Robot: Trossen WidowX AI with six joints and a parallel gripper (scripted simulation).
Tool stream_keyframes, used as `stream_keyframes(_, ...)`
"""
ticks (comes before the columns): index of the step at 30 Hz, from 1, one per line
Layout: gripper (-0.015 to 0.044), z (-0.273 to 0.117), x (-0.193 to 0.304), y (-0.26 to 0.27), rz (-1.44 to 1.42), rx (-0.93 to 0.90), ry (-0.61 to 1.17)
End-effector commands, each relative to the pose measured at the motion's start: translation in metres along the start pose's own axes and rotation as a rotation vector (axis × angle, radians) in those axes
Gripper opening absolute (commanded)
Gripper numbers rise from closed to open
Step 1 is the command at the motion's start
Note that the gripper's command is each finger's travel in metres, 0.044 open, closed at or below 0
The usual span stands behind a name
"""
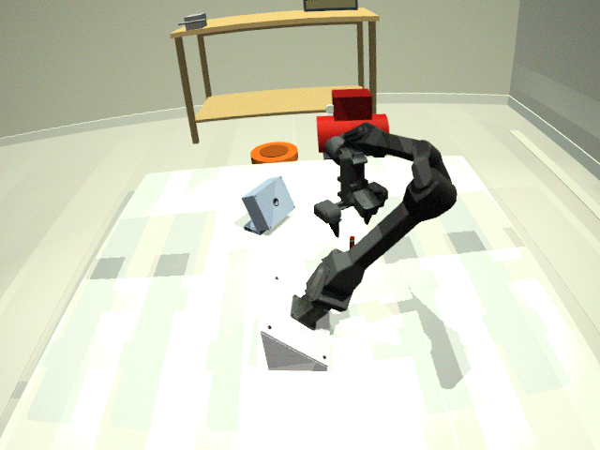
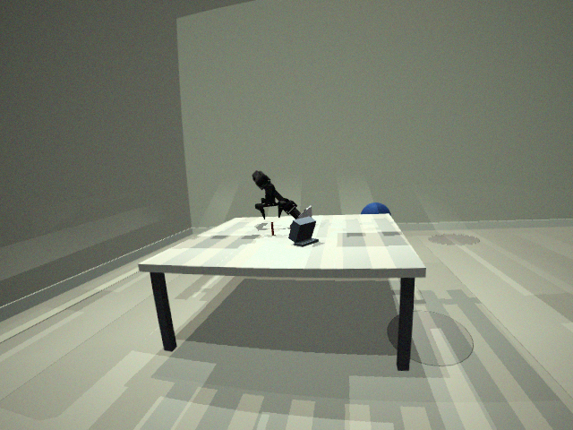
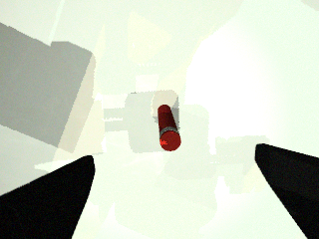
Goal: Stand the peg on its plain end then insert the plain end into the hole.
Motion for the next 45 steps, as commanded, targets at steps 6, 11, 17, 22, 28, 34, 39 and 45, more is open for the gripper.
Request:
stream_keyframes(6,0.044,0.002,0.0,0.0,0.062,-0.004,0.0)
stream_keyframes(11,0.044,0.009,0.001,0.0,0.062,-0.003,0.001)
stream_keyframes(17,0.044,0.019,0.001,0.001,0.062,-0.003,0.002)
stream_keyframes(22,0.044,0.027,0.002,0.001,0.063,-0.003,0.002)
stream_keyframes(28,0.044,0.037,0.002,0.001,0.063,-0.003,0.002)
stream_keyframes(34,0.044,0.047,0.001,0.001,0.063,-0.004,0.001)
stream_keyframes(39,0.044,0.055,0.001,0.001,0.063,-0.005,0.001)
stream_keyframes(45,0.044,0.063,0.0,0.001,0.063,-0.007,-0.001)
Point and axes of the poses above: the point midway between the two fingers, 35 mm back from their tips, its own z axis out along the fingers, its own y axis across the jaws, x = y × z, the point moved 10 cm from there along -z, back along the fingers, and after that the axes turned 4 degrees about z, right-handed, at the moved point
